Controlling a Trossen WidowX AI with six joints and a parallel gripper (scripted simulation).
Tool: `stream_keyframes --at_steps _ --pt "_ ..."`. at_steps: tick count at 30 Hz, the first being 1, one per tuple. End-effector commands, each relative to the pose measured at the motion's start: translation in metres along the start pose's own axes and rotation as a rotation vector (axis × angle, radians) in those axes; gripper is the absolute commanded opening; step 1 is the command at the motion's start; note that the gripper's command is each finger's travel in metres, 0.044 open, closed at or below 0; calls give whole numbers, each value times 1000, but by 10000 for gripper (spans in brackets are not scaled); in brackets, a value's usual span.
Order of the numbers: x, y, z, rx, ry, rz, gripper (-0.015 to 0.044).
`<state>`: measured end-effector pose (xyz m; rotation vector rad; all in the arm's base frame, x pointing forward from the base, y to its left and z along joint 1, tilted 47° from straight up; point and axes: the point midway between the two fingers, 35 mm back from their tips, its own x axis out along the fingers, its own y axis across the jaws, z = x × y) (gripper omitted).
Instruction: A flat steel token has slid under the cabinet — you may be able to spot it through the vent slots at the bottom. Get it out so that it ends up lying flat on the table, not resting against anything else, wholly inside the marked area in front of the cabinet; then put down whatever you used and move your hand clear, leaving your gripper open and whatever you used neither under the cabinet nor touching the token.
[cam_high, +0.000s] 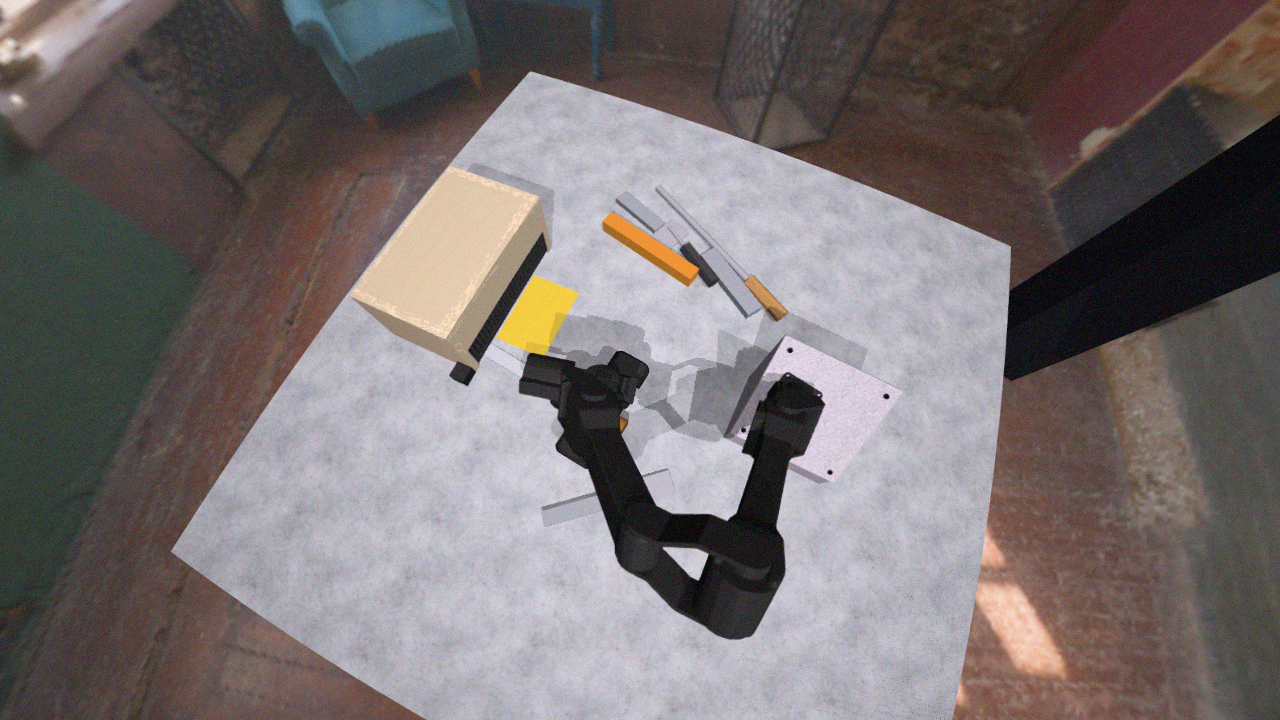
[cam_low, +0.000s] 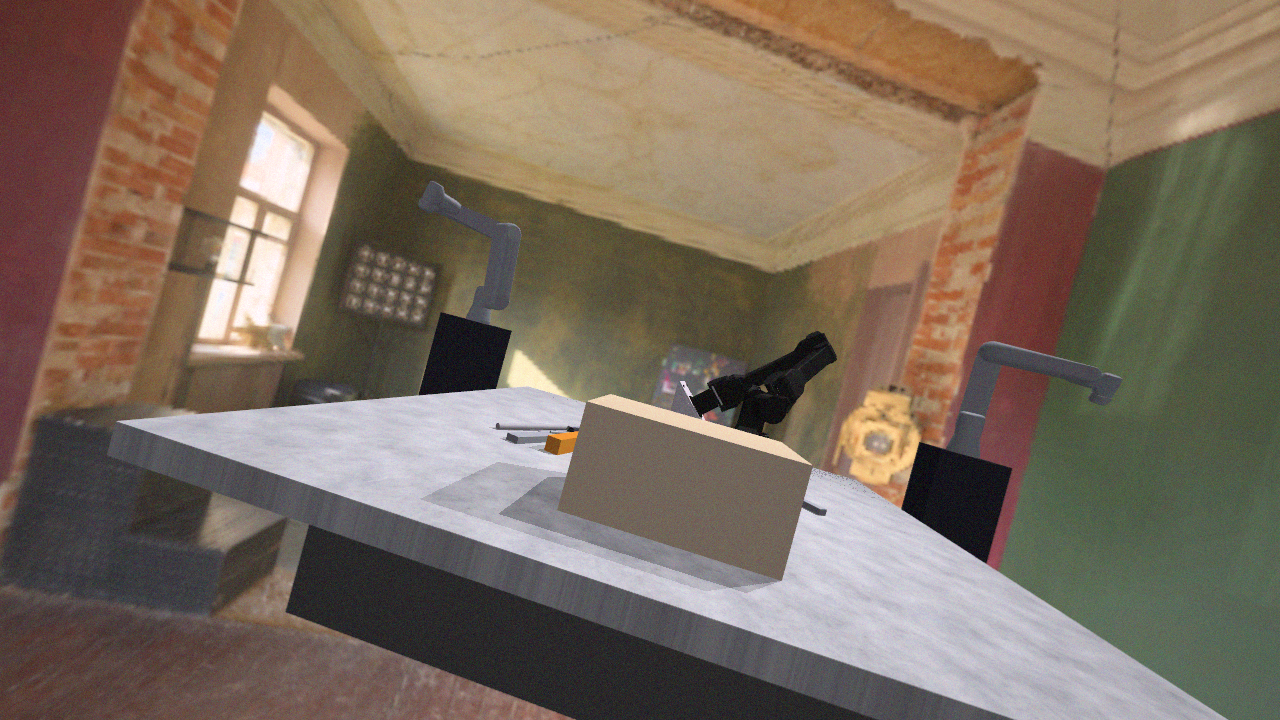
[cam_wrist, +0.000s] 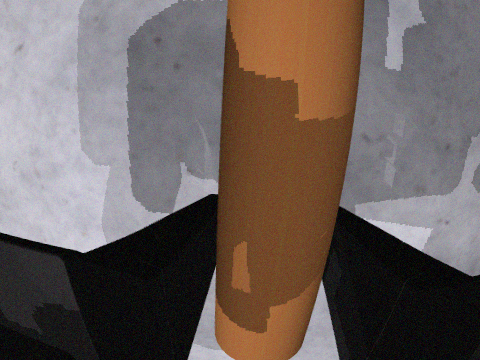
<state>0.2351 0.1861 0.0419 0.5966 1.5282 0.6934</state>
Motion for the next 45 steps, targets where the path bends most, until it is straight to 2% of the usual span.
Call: stream_keyframes --at_steps 1,45 --pt "0 0 7 0 1 3 0" --pt "-1 -1 57 3 -1 3 0"
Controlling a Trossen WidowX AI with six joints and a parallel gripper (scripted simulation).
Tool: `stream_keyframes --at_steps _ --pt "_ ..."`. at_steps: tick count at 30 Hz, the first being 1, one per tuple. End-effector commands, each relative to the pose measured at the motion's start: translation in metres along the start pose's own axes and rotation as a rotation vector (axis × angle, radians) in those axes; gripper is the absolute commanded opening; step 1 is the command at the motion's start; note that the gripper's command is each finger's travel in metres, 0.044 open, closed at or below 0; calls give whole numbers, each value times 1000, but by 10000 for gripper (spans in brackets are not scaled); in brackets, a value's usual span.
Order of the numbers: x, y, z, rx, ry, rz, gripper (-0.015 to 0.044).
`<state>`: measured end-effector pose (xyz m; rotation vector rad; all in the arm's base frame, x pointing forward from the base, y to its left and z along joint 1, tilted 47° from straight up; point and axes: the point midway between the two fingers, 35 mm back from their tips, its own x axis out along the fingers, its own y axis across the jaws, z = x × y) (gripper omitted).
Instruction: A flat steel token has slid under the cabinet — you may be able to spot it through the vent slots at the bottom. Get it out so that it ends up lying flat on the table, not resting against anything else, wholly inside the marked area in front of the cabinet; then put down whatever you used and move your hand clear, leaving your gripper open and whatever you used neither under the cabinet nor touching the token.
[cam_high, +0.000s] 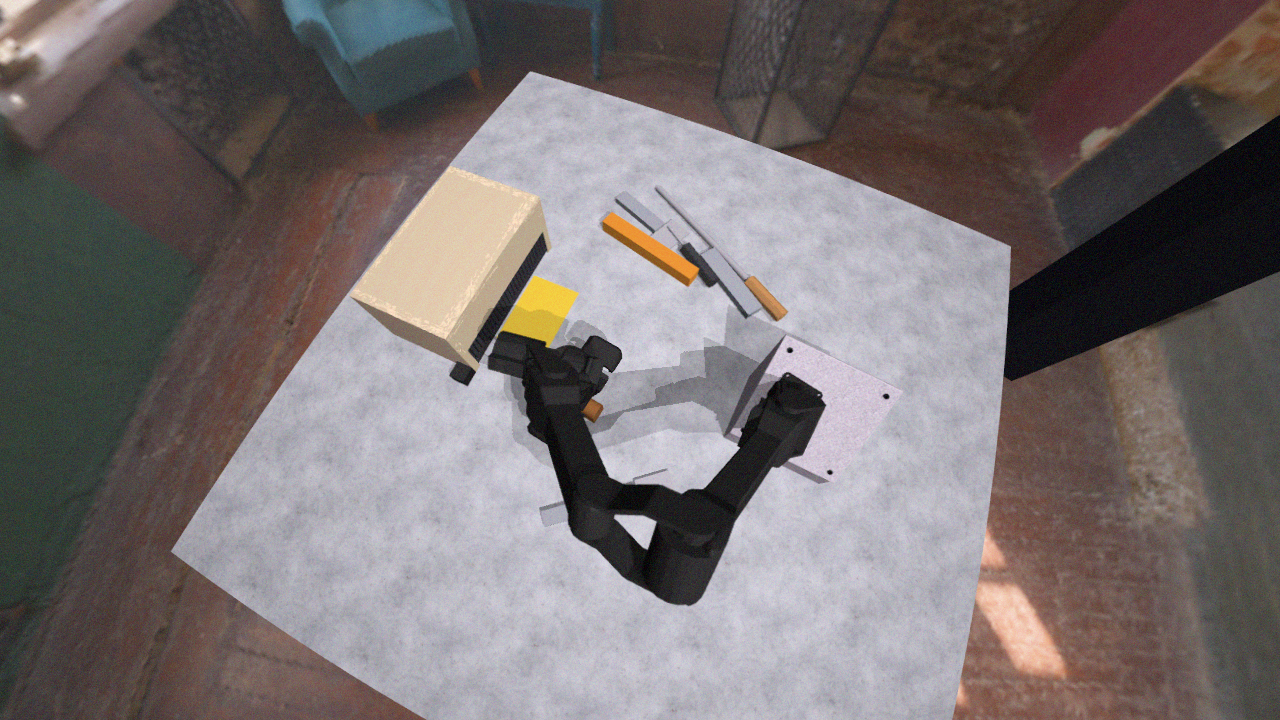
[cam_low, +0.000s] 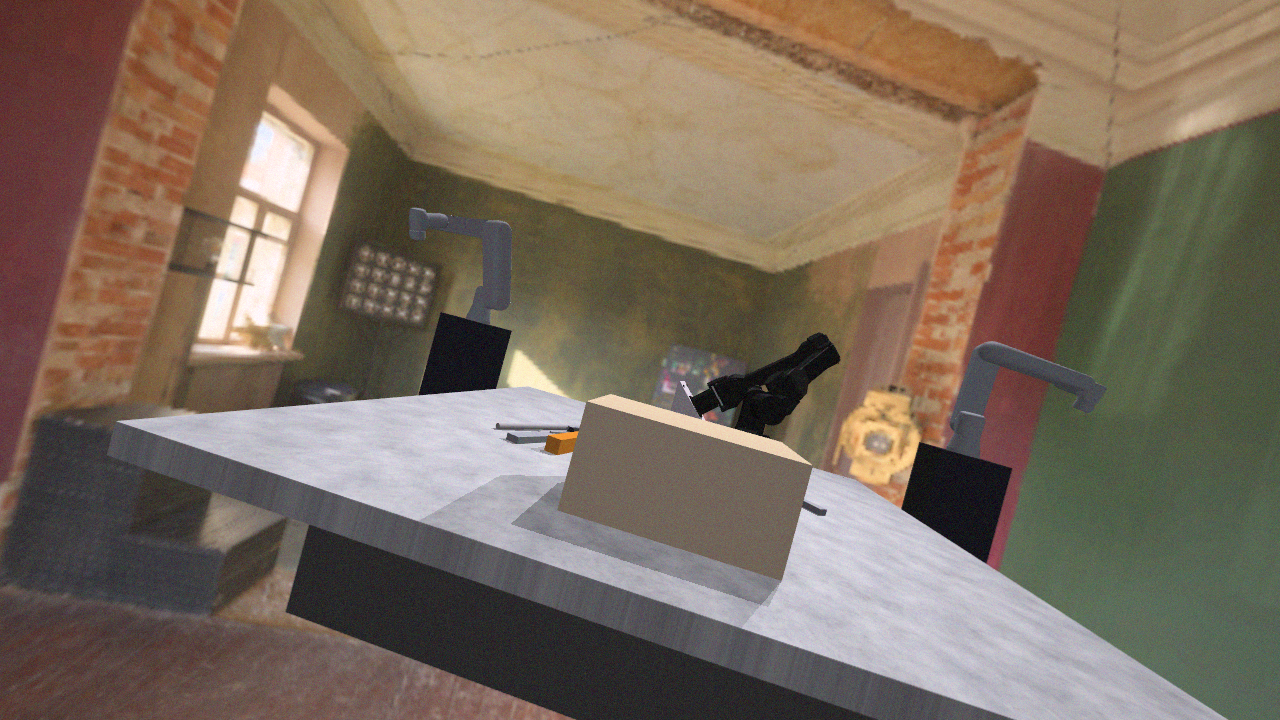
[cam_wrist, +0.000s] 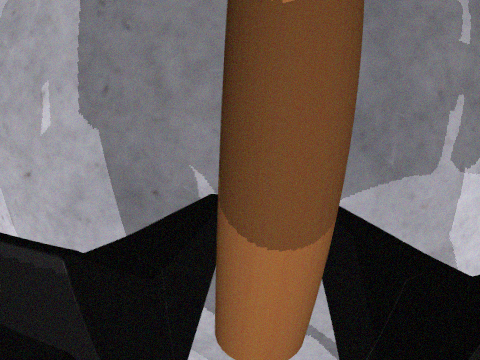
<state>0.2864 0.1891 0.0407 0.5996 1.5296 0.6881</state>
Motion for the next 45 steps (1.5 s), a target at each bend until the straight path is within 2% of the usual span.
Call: stream_keyframes --at_steps 1,45 --pt "0 0 6 -2 0 4 0" --pt "-1 -1 52 -4 -2 4 0"
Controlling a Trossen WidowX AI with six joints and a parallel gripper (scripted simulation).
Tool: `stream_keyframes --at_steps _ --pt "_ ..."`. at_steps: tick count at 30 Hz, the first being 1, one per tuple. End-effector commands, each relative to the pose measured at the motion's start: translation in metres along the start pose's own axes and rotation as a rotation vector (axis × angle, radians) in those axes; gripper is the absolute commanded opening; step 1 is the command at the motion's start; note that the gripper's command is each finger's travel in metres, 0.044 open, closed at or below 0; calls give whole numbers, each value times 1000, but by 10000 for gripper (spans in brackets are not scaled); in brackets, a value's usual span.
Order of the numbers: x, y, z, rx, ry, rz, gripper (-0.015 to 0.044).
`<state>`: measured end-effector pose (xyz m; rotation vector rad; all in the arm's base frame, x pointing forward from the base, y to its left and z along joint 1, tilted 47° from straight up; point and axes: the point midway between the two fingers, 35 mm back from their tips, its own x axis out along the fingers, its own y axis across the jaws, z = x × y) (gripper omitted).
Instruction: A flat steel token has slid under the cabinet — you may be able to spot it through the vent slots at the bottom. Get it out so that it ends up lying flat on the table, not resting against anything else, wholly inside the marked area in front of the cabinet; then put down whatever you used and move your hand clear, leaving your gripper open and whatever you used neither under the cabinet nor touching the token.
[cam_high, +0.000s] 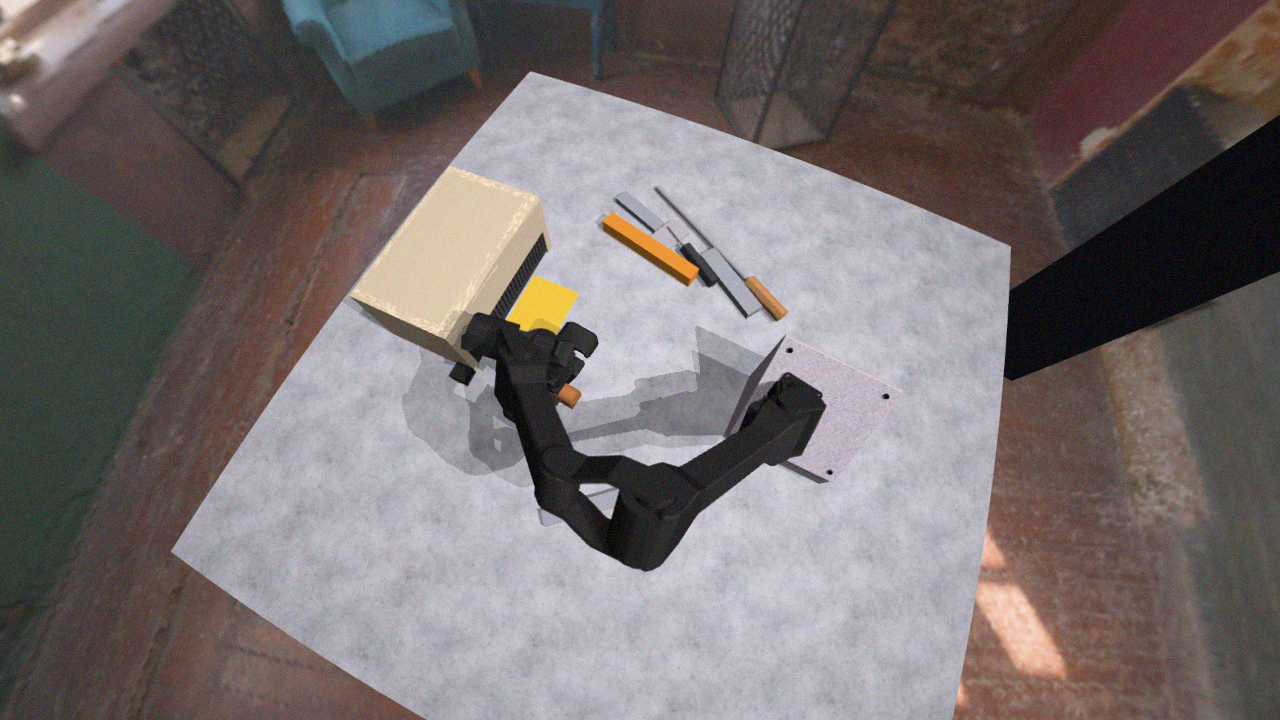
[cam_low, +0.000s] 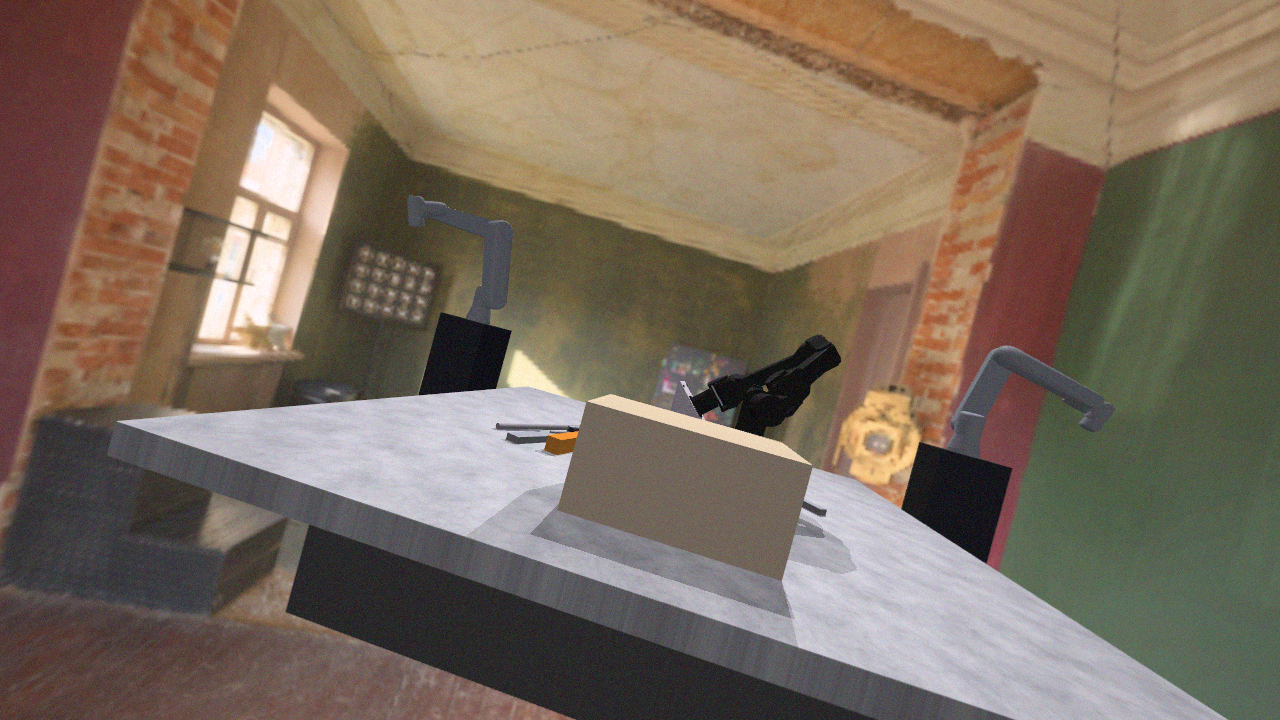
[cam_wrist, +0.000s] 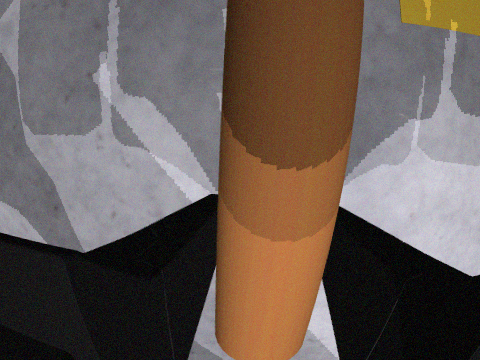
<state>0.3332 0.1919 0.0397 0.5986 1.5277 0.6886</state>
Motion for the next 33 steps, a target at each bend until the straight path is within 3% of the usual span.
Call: stream_keyframes --at_steps 1,33 --pt "0 0 6 -2 0 4 0" --pt "-1 -1 36 -4 -2 4 0"
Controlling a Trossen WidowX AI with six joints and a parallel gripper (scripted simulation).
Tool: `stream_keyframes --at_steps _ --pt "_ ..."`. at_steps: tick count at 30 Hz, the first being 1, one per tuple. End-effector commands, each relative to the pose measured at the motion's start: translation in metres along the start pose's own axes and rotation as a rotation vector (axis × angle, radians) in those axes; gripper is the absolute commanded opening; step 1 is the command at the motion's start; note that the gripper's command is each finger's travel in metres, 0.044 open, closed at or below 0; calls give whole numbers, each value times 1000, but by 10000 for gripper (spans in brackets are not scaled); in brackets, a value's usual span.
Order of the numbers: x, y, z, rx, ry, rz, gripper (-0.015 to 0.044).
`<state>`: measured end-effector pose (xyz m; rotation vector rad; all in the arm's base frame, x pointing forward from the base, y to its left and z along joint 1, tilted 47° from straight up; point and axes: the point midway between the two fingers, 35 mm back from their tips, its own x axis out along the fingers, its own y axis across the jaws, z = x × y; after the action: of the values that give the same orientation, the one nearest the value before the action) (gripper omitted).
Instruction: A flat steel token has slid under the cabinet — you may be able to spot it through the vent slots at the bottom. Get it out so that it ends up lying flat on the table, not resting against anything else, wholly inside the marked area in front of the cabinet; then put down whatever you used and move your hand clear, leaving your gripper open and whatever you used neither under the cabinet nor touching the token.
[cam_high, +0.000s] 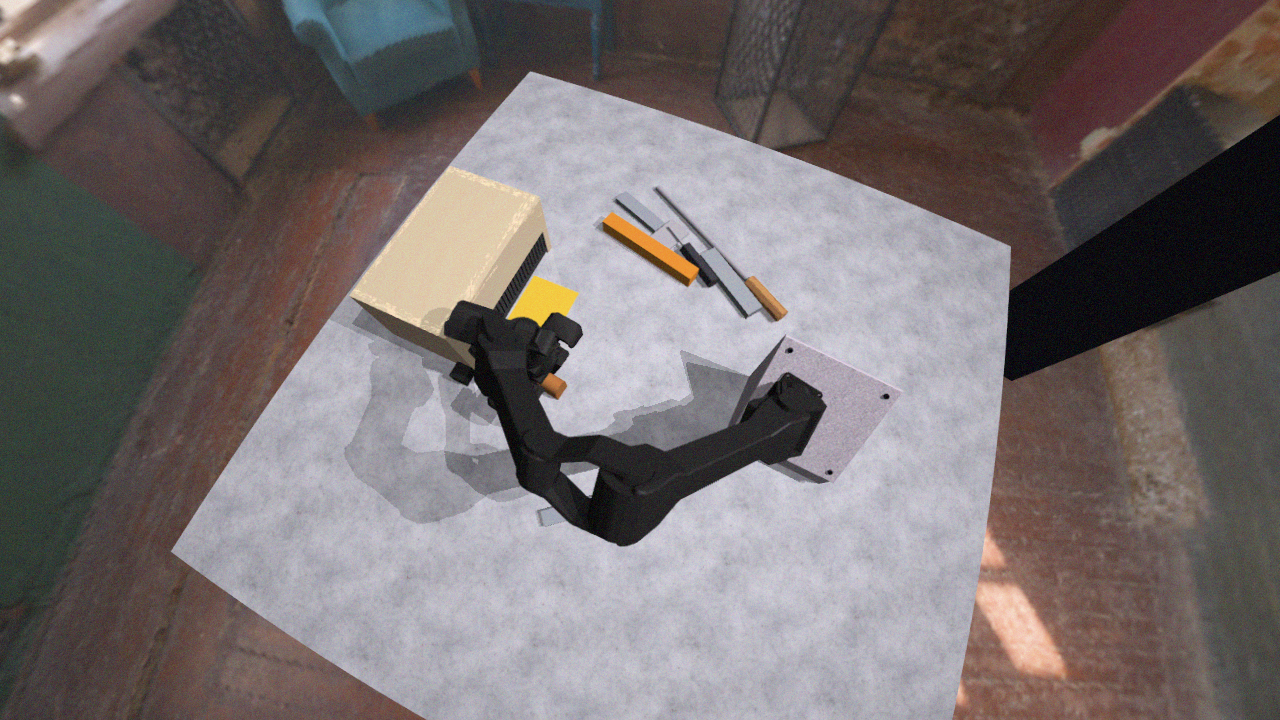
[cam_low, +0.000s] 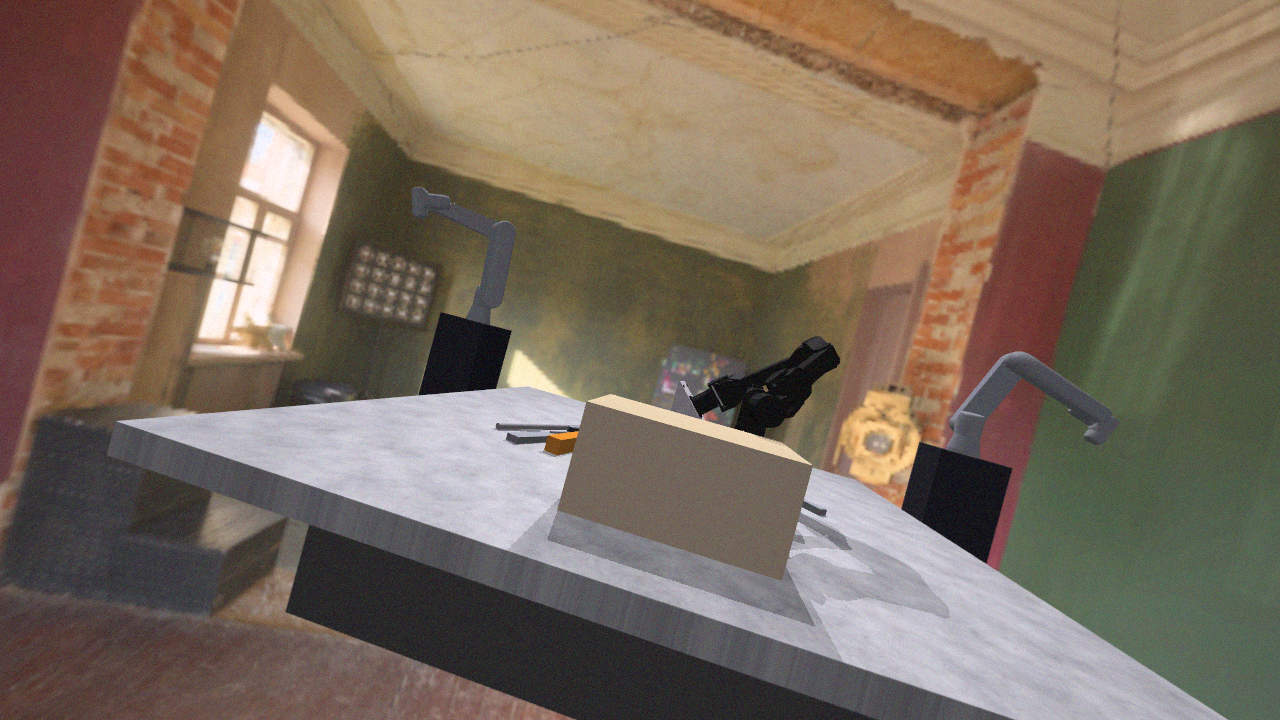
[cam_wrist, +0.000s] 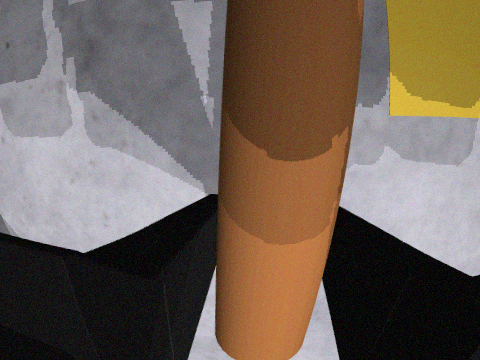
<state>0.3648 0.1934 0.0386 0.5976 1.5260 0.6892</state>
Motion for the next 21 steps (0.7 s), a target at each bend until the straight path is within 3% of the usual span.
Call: stream_keyframes --at_steps 1,21 --pt "0 -1 6 -2 -1 4 0" --pt "2 -17 13 -2 -1 4 0"
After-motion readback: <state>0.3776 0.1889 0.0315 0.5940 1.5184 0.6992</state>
